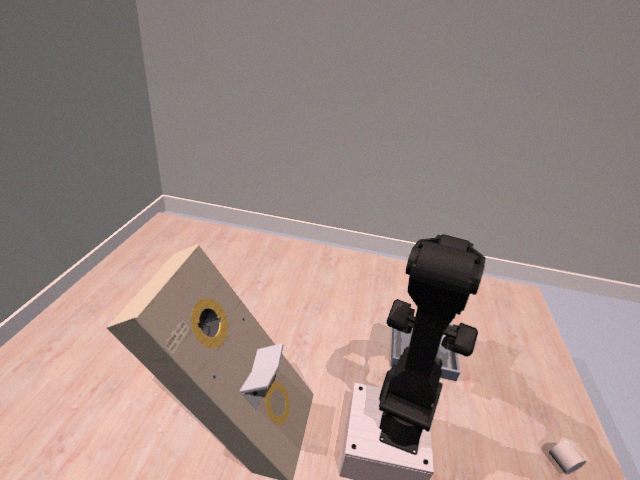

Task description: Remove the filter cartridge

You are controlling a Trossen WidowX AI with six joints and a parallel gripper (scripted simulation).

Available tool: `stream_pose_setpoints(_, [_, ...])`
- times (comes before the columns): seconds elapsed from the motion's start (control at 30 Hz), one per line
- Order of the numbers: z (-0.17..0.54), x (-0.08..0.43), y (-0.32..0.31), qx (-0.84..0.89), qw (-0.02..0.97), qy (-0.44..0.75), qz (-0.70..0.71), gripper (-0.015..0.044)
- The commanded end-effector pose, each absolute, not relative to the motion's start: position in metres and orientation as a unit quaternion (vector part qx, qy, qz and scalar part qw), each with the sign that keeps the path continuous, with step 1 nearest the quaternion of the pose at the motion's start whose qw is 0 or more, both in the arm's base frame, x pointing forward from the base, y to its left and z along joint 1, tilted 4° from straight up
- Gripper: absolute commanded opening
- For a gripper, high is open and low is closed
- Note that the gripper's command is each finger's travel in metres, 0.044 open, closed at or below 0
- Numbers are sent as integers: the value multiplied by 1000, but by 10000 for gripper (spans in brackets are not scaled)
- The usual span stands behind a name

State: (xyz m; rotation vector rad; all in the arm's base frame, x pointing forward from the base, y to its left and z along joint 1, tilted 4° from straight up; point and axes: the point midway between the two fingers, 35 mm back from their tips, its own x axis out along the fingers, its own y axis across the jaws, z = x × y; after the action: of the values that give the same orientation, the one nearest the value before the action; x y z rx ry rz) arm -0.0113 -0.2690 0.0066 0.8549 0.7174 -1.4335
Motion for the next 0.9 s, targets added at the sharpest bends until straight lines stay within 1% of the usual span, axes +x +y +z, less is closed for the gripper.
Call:
stream_pose_setpoints(0.0, [7,-11,-269,371,615,311,-622,440])
stream_pose_setpoints(0.1, [15,-12,-271,371,615,311,-622,440])
stream_pose_setpoints(0.23, [68,-16,-268,371,615,311,-622,440])
stream_pose_setpoints(0.3, [77,-16,-266,371,615,311,-622,440])
stream_pose_setpoints(0.4, [67,-16,-272,367,615,307,-626,440])
stream_pose_setpoints(0.87, [67,-16,-272,367,615,307,-626,440])
